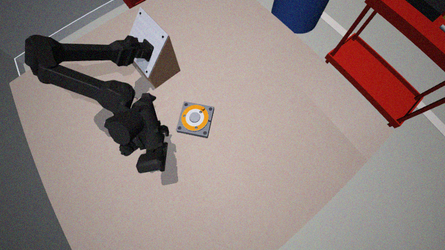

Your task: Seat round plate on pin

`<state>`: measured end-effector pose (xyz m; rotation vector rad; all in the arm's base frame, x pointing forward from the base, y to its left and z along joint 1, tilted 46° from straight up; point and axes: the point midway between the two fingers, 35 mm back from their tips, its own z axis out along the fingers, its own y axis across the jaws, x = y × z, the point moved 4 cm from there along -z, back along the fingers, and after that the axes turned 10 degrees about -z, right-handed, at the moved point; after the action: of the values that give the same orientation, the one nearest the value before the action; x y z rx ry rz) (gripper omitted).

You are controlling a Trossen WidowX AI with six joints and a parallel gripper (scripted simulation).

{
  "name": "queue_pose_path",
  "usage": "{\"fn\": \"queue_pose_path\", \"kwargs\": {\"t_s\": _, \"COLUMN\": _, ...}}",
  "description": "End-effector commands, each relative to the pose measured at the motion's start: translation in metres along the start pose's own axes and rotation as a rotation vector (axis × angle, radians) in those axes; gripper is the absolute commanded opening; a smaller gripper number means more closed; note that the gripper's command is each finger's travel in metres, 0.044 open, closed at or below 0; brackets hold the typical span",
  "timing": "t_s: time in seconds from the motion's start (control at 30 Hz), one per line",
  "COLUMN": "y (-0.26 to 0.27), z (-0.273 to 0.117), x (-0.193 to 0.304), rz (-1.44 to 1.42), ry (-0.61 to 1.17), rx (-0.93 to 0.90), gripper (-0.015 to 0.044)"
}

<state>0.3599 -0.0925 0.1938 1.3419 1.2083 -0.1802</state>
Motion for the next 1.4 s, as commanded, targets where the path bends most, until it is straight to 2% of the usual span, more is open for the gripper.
{"fn": "queue_pose_path", "kwargs": {"t_s": 0.0, "y": -0.024, "z": -0.005, "x": 0.059, "rz": -0.39, "ry": 0.178, "rx": 0.083, "gripper": 0.0}}
{"fn": "queue_pose_path", "kwargs": {"t_s": 0.33, "y": -0.093, "z": -0.037, "x": 0.138, "rz": -1.143, "ry": 0.519, "rx": 0.214, "gripper": 0.0}}
{"fn": "queue_pose_path", "kwargs": {"t_s": 0.67, "y": -0.163, "z": -0.082, "x": 0.165, "rz": -1.883, "ry": 0.866, "rx": 0.342, "gripper": 0.0}}
{"fn": "queue_pose_path", "kwargs": {"t_s": 1.17, "y": -0.163, "z": -0.081, "x": 0.168, "rz": -1.894, "ry": 0.871, "rx": 0.344, "gripper": 0.0}}
{"fn": "queue_pose_path", "kwargs": {"t_s": 1.37, "y": -0.183, "z": -0.06, "x": 0.172, "rz": -1.894, "ry": 0.871, "rx": 0.344, "gripper": 0.0}}
